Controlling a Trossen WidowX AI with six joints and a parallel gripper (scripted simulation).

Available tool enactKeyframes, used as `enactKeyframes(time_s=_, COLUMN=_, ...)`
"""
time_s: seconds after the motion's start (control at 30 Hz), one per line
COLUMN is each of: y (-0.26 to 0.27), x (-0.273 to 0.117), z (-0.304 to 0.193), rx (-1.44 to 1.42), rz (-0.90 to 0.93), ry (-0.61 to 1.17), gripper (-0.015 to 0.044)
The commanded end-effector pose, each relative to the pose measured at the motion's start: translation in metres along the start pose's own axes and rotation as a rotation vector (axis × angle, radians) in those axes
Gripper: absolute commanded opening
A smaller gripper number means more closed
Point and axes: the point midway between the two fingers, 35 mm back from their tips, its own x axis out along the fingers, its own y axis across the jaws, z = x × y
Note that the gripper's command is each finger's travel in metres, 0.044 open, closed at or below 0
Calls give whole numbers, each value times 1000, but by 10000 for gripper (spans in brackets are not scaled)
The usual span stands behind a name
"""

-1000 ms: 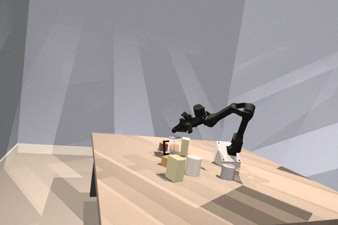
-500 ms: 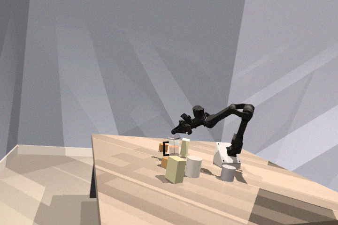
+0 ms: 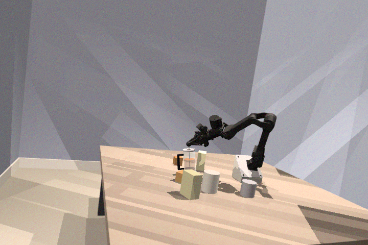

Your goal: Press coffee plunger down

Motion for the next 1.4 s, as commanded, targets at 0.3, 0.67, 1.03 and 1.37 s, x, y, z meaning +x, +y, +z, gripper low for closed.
enactKeyframes(time_s=0.3, y=0, x=4, z=-5, rx=9, rz=2, ry=20, gripper=122)
enactKeyframes(time_s=0.67, y=-1, x=5, z=-5, rx=9, rz=2, ry=20, gripper=122)
enactKeyframes(time_s=1.03, y=-1, x=2, z=0, rx=3, rz=1, ry=4, gripper=174)
enactKeyframes(time_s=1.37, y=-1, x=2, z=0, rx=3, rz=1, ry=4, gripper=437)
